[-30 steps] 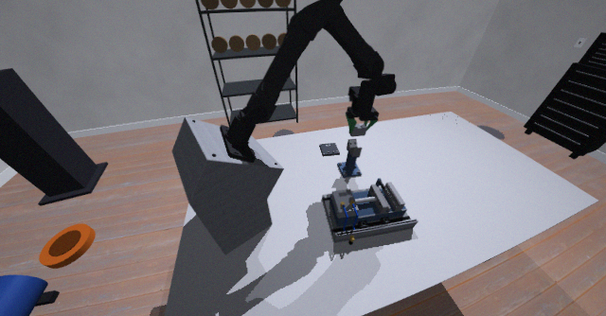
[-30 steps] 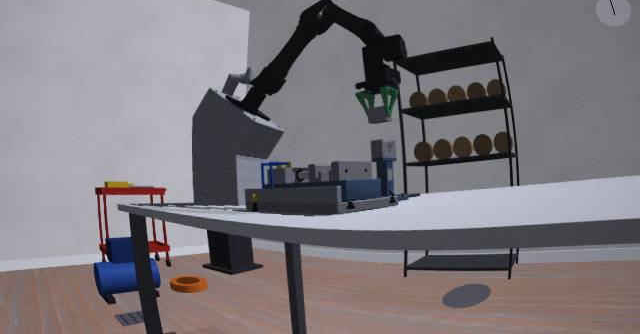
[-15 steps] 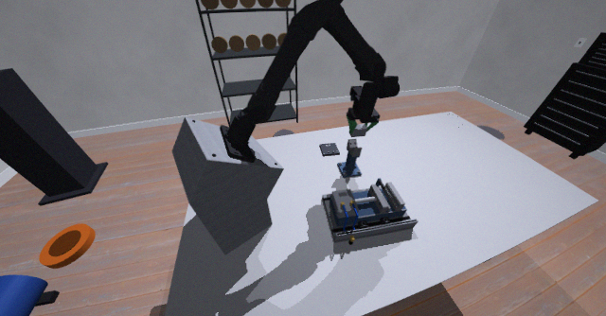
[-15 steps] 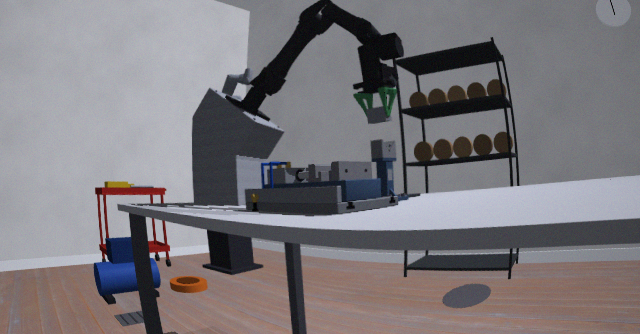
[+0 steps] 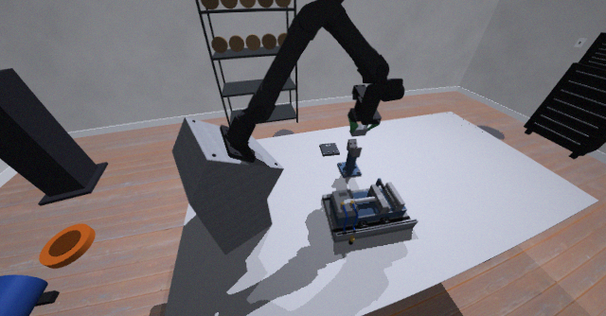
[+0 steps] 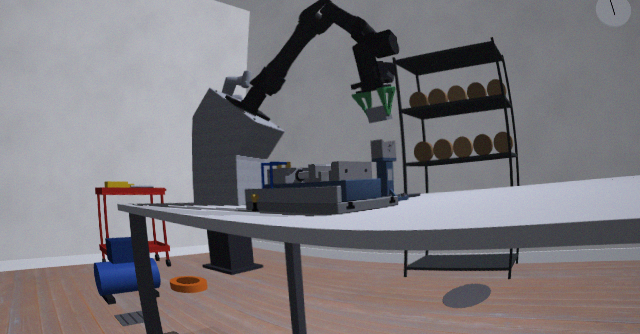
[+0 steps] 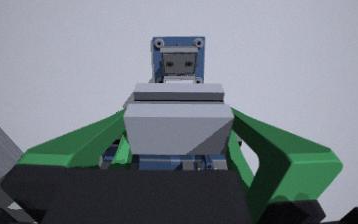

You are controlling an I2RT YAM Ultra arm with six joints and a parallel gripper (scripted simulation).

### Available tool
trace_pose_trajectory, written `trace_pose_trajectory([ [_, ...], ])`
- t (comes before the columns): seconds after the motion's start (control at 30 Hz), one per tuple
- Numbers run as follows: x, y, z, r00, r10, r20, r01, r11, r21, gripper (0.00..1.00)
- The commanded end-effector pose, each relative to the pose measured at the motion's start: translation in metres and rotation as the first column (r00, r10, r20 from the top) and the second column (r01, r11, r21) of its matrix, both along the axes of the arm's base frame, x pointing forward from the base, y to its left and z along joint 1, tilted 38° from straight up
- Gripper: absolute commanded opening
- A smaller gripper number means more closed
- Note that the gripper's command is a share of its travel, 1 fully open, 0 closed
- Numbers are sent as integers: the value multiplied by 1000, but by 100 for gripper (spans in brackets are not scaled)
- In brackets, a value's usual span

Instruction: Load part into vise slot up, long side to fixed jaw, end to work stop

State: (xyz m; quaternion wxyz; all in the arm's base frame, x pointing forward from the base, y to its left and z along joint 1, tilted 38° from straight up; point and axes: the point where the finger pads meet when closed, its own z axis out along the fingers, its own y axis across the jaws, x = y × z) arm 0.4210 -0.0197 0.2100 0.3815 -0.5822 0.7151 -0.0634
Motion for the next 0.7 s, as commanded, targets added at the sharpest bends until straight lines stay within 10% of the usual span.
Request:
trace_pose_trajectory([
  [0.0,0,1,-1,999,43,24,-44,997,59,0],
  [0.67,-3,2,15,983,136,127,-158,970,186,0],
])
